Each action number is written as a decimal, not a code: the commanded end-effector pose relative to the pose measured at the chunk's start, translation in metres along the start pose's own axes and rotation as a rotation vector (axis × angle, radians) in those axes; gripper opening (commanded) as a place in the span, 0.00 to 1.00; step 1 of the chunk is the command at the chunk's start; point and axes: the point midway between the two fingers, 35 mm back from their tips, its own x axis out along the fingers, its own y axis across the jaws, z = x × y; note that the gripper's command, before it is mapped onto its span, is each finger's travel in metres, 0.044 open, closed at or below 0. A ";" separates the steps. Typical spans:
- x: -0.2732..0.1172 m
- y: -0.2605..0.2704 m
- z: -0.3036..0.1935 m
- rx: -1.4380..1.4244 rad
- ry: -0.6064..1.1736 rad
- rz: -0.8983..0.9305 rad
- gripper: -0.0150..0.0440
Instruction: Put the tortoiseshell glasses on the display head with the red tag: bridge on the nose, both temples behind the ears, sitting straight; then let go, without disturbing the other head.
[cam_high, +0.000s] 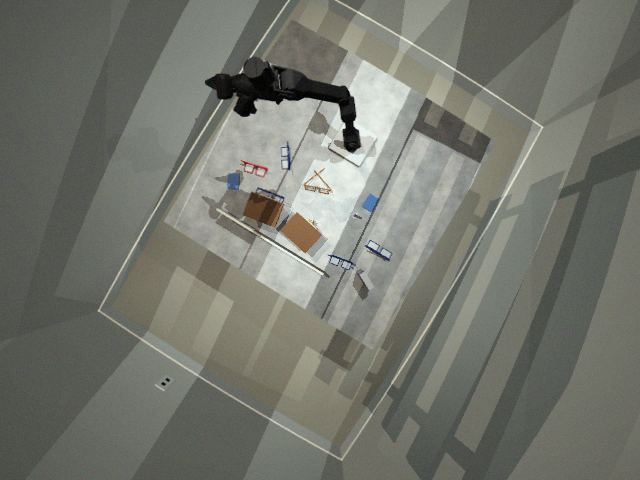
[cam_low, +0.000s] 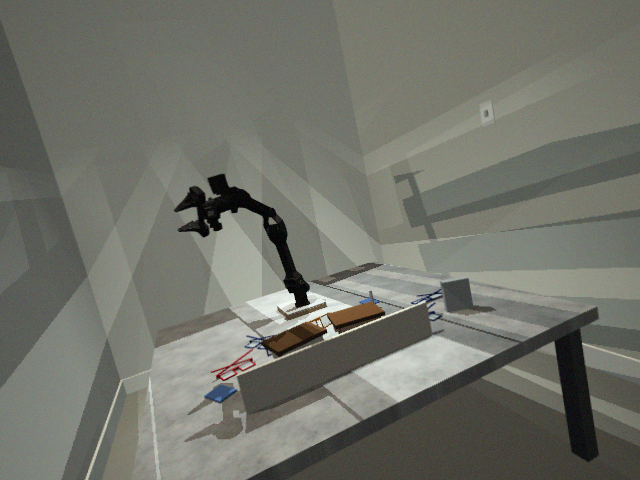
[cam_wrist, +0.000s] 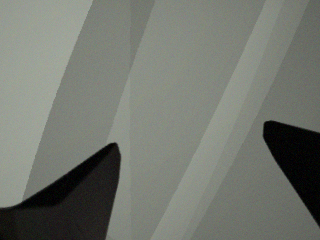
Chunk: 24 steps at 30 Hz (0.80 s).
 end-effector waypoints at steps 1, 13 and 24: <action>0.000 0.000 0.000 0.000 0.000 0.000 0.98; -0.001 0.010 0.061 -0.041 -0.161 0.034 0.78; -0.058 0.063 0.240 -0.210 -0.647 0.165 0.59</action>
